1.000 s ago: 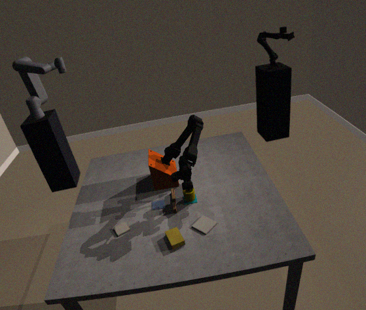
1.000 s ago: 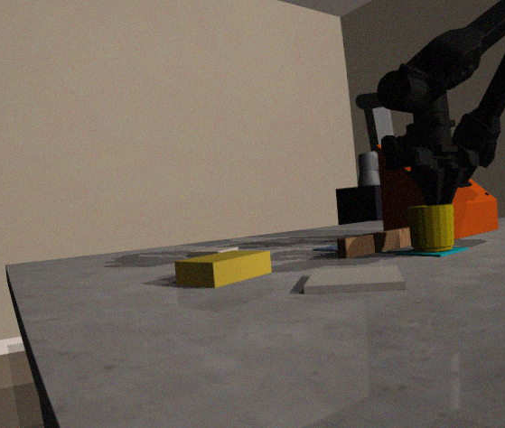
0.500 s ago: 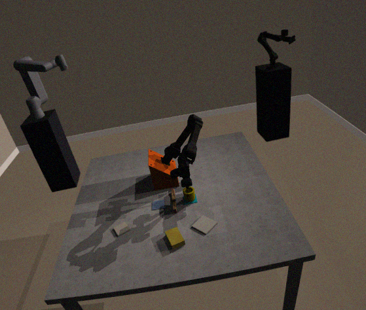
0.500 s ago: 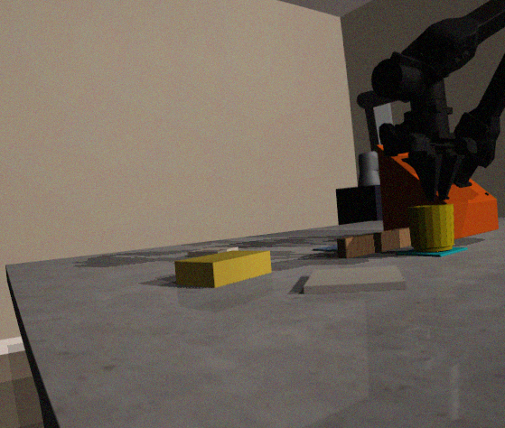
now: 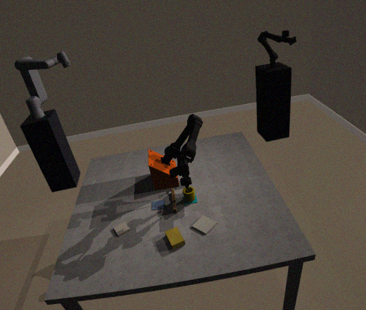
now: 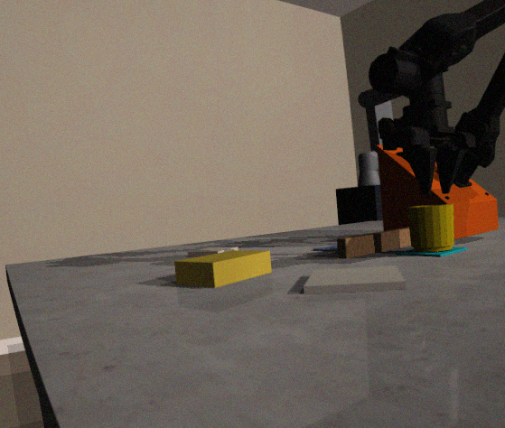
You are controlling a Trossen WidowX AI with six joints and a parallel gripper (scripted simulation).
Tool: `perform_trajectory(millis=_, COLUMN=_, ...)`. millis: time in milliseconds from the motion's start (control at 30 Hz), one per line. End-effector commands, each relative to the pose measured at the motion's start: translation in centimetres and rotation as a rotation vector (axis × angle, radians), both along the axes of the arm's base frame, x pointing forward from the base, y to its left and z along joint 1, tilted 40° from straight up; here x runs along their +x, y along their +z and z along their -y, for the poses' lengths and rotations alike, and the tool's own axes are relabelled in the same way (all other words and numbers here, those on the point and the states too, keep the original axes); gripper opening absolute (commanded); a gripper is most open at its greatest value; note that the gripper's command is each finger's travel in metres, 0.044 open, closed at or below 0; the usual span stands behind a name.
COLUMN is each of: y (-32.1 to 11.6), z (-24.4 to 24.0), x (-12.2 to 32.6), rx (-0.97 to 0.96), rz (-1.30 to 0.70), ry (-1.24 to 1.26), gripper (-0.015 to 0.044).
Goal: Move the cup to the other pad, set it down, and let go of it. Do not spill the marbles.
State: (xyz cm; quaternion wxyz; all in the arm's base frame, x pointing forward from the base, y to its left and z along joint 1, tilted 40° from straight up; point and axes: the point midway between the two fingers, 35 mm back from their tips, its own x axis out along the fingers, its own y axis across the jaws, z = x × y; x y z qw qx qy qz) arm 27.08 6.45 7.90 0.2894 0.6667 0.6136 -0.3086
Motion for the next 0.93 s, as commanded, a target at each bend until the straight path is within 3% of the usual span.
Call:
perform_trajectory(millis=0, y=-0.1, z=0.0, x=0.0, rx=0.0, rz=-0.002, ry=-0.002, gripper=0.0357)
perform_trajectory(millis=133, y=0.4, z=0.4, x=0.0, rx=-0.001, rz=-0.001, ry=-0.002, gripper=0.044)
perform_trajectory(millis=600, y=4.5, z=4.2, x=-0.3, rx=0.001, rz=0.005, ry=0.001, gripper=0.044)
perform_trajectory(millis=900, y=4.4, z=4.1, x=-0.3, rx=0.006, rz=0.002, ry=-0.007, gripper=0.044)
